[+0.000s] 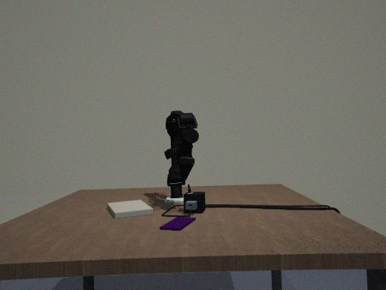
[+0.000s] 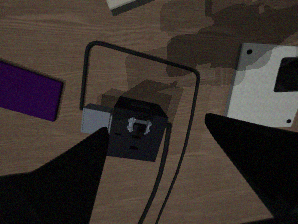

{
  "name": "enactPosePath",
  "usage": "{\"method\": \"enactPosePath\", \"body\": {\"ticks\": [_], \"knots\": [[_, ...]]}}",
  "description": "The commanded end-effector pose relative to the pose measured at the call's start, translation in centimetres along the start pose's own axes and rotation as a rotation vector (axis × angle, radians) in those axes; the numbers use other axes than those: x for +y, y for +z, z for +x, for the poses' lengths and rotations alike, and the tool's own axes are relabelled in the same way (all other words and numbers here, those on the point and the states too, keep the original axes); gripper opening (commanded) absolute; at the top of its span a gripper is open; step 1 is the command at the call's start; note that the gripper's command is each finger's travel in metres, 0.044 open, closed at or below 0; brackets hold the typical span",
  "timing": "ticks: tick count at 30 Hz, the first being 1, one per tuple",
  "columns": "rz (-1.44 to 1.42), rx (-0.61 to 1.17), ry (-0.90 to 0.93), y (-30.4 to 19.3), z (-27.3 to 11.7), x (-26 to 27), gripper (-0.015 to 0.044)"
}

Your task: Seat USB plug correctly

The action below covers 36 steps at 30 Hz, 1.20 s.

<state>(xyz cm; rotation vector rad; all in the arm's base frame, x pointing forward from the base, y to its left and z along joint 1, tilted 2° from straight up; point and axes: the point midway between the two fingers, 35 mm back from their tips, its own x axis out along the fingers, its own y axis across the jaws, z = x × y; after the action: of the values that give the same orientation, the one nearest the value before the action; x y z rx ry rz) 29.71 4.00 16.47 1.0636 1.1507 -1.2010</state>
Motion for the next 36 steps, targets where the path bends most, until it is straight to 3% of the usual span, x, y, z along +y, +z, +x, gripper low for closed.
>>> {"method": "enactPosePath", "body": {"ticks": [1, 36], "knots": [[0.358, 0.098, 0.004, -1.6, -0.3, 1.4, 0.044], [0.358, 0.098, 0.004, -1.8, 2.0, 1.6, 0.044]]}}
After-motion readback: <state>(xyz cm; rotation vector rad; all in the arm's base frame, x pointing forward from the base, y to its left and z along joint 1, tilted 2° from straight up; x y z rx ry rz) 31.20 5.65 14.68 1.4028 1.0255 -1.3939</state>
